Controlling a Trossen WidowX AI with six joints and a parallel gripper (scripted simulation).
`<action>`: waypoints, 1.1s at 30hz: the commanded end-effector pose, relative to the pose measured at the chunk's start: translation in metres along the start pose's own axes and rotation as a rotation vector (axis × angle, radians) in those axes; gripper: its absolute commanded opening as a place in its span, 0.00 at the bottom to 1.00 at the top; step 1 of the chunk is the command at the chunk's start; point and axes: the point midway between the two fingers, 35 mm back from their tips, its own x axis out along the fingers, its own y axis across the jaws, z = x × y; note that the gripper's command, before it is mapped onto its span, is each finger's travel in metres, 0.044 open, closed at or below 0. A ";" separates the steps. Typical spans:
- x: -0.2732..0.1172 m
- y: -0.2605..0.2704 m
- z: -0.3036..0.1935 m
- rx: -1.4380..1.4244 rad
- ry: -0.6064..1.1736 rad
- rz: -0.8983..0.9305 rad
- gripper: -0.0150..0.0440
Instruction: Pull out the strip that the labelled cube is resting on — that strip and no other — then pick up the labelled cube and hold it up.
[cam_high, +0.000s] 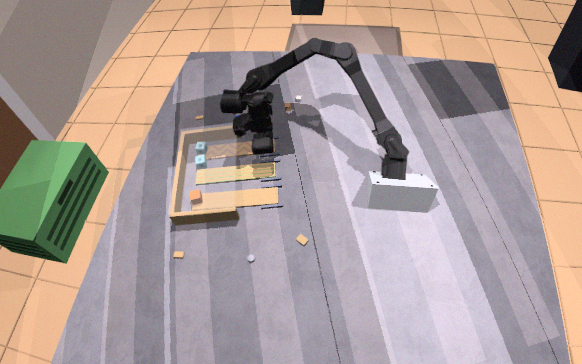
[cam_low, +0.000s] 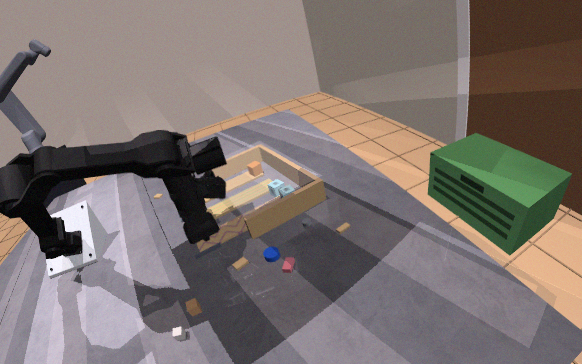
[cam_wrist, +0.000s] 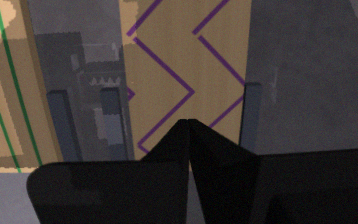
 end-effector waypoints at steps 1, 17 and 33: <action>0.001 0.000 0.000 -0.003 0.001 -0.002 0.25; 0.003 0.000 0.001 -0.002 0.001 -0.002 0.25; 0.005 -0.001 0.002 -0.002 0.001 -0.002 0.25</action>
